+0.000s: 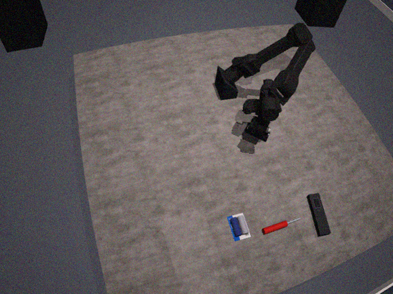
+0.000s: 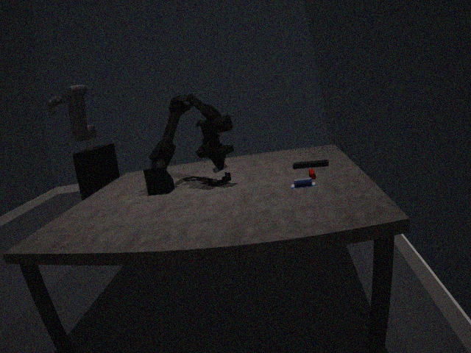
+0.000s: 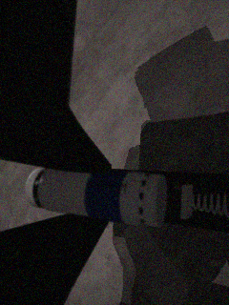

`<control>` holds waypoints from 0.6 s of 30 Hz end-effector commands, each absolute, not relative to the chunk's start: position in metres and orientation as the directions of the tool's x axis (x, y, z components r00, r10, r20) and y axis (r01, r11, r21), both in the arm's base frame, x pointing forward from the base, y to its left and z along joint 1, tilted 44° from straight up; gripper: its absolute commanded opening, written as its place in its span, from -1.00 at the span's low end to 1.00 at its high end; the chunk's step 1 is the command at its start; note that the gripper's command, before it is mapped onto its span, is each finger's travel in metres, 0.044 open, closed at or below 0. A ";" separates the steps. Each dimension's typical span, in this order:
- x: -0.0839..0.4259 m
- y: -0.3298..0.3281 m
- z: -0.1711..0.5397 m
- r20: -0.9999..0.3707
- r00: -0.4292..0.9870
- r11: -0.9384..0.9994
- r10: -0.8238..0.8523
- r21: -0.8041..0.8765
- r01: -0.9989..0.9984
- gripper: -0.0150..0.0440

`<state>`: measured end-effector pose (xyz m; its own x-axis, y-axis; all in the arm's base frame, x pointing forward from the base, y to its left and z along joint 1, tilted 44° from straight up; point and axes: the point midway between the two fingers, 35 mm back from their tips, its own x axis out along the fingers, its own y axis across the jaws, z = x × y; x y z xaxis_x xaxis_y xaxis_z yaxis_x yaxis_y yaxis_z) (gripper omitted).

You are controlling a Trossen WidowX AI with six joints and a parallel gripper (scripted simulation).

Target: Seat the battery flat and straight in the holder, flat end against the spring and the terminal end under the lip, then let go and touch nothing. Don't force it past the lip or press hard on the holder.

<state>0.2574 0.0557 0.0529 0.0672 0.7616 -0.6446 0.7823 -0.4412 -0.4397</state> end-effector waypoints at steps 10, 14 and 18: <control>0.256 0.070 0.045 -0.561 0.140 -0.437 0.816 -0.439 0.785 -0.26; 0.256 0.071 0.042 -0.539 0.162 -0.440 0.826 -0.438 0.784 -0.26; 0.256 0.072 0.039 -0.517 0.184 -0.443 0.836 -0.438 0.783 -0.26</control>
